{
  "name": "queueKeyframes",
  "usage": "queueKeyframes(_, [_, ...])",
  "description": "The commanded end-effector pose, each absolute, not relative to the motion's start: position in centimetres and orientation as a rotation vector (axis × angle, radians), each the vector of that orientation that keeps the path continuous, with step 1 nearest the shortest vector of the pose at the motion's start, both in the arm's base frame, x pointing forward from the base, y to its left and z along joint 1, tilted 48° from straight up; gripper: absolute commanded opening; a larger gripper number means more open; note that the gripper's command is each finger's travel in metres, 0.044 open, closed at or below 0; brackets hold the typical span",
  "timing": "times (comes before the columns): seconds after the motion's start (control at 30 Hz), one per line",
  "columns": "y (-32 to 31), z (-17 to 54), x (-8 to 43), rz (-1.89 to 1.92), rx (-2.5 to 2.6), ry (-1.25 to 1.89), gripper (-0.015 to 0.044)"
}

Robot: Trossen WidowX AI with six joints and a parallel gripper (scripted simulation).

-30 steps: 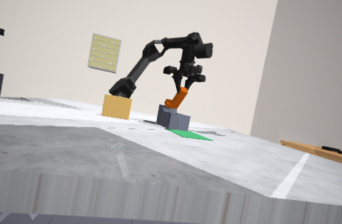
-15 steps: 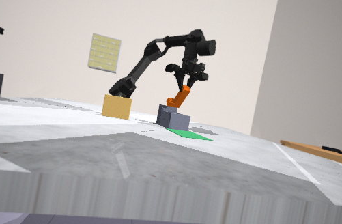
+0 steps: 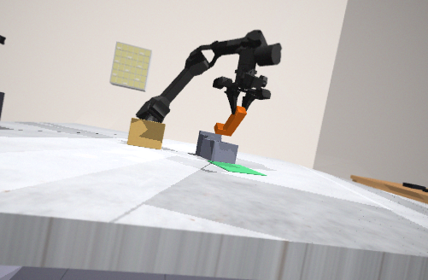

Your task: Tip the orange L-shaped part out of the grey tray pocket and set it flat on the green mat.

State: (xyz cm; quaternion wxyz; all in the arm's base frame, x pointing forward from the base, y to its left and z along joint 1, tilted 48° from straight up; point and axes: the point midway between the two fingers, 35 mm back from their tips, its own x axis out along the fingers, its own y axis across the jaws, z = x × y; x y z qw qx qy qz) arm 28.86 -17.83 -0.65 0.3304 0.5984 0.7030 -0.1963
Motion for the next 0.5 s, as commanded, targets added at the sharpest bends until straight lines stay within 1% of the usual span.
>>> queueKeyframes(0.0, [-18.7,-2.0,28.9,-0.513,1.566,1.852,0.0000])
queueKeyframes(0.47, [-22.4,-5.7,29.4,-0.523,1.563,1.833,0.0000])
